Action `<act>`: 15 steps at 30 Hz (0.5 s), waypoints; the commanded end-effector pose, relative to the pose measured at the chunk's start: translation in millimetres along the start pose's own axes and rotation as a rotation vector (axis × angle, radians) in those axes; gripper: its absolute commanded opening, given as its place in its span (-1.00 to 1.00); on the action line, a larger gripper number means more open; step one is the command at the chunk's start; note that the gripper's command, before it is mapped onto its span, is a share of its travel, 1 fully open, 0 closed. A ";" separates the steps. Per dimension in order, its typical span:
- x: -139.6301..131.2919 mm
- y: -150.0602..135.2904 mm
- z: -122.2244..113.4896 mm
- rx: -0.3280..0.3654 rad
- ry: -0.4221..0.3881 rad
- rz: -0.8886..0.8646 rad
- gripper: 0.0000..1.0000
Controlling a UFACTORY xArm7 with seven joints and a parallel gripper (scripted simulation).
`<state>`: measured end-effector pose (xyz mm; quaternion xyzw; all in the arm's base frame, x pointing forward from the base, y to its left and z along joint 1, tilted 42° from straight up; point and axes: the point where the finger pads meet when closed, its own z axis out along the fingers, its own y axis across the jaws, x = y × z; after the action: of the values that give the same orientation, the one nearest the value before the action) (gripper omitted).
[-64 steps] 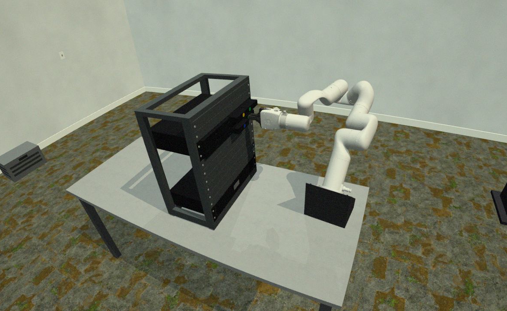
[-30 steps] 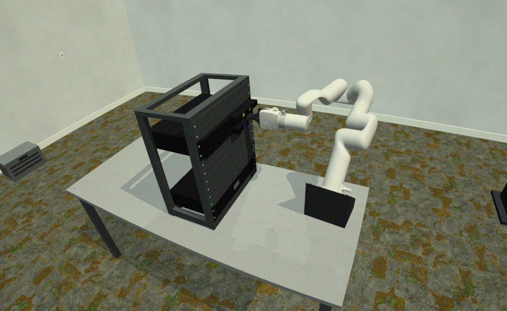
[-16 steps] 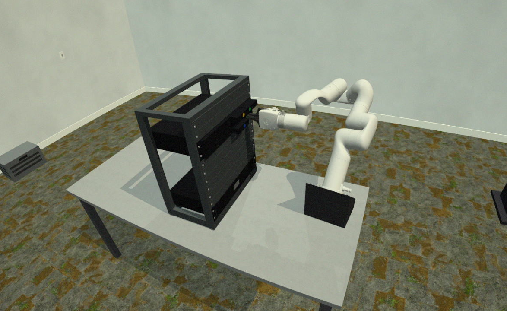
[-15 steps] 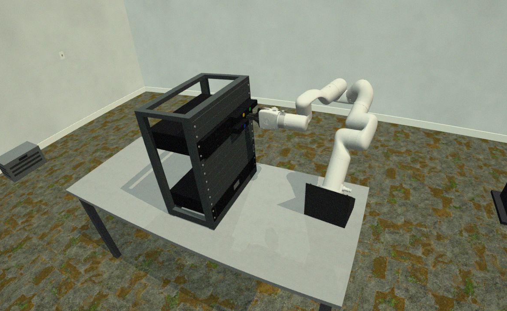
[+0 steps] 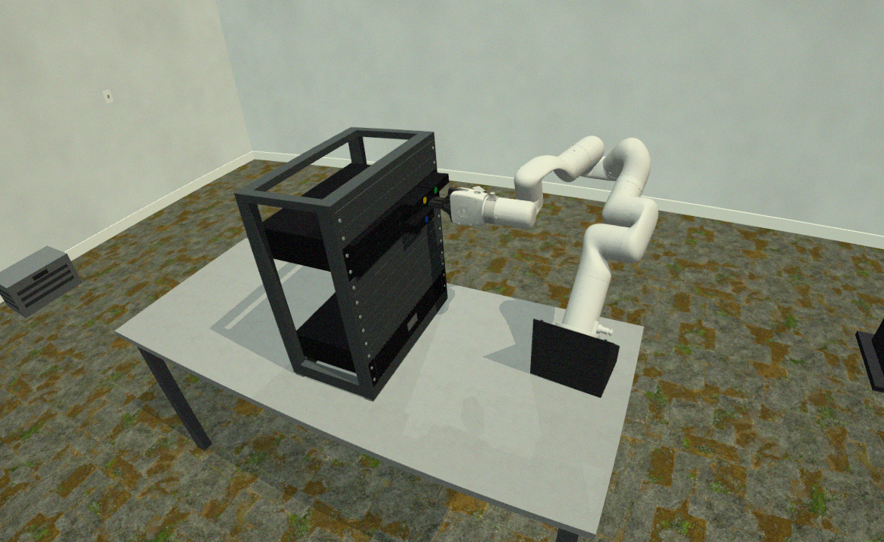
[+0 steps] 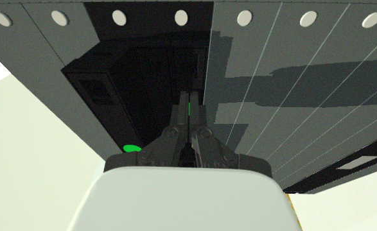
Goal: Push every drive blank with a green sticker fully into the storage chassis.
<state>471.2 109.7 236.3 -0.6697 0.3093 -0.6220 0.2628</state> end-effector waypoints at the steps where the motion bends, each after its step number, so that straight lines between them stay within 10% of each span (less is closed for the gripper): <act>1: 0.4 -1.9 0.8 0.003 0.001 0.001 -1.00; 15: 0.4 -1.8 -13.0 0.003 0.001 0.001 -1.00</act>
<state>467.7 108.7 238.6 -0.6675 0.3105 -0.6238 0.2627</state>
